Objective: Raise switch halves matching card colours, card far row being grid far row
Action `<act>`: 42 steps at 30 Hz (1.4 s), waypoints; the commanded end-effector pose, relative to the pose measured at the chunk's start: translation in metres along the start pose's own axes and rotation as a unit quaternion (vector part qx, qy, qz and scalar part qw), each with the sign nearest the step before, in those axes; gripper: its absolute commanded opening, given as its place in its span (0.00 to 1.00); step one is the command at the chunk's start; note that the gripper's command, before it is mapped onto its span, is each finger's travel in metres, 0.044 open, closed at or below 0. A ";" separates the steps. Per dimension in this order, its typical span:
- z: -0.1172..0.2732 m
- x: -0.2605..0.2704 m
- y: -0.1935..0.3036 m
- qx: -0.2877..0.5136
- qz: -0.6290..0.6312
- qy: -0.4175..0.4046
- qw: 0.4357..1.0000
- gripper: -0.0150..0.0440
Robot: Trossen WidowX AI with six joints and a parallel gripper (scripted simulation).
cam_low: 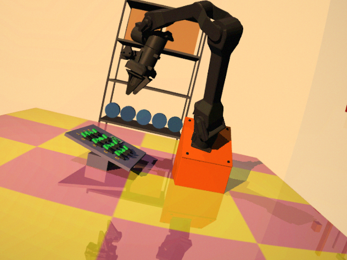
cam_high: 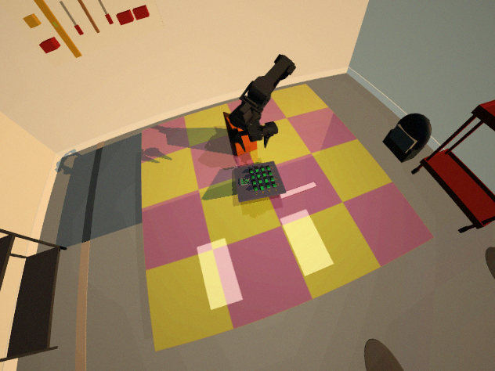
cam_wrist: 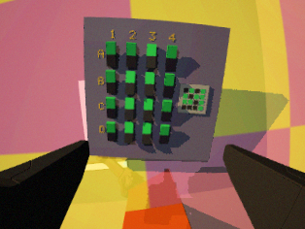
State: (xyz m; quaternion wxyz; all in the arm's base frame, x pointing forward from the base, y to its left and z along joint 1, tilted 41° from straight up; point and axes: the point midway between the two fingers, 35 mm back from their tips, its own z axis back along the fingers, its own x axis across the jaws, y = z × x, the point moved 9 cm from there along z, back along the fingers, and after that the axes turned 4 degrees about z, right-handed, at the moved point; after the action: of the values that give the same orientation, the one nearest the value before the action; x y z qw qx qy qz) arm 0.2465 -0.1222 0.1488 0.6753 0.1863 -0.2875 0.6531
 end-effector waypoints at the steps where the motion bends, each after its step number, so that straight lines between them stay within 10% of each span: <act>1: -0.002 0.001 -0.002 0.000 0.000 0.001 1.000 0.89; 15: -0.103 0.058 -0.071 0.002 -0.005 -0.001 1.000 0.26; 42: -0.162 0.059 -0.074 0.014 -0.005 -0.004 1.000 0.25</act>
State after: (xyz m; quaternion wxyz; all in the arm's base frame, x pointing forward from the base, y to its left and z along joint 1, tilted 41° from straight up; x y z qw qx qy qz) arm 0.3416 0.0189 0.0724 0.6736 0.2007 -0.2789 0.6544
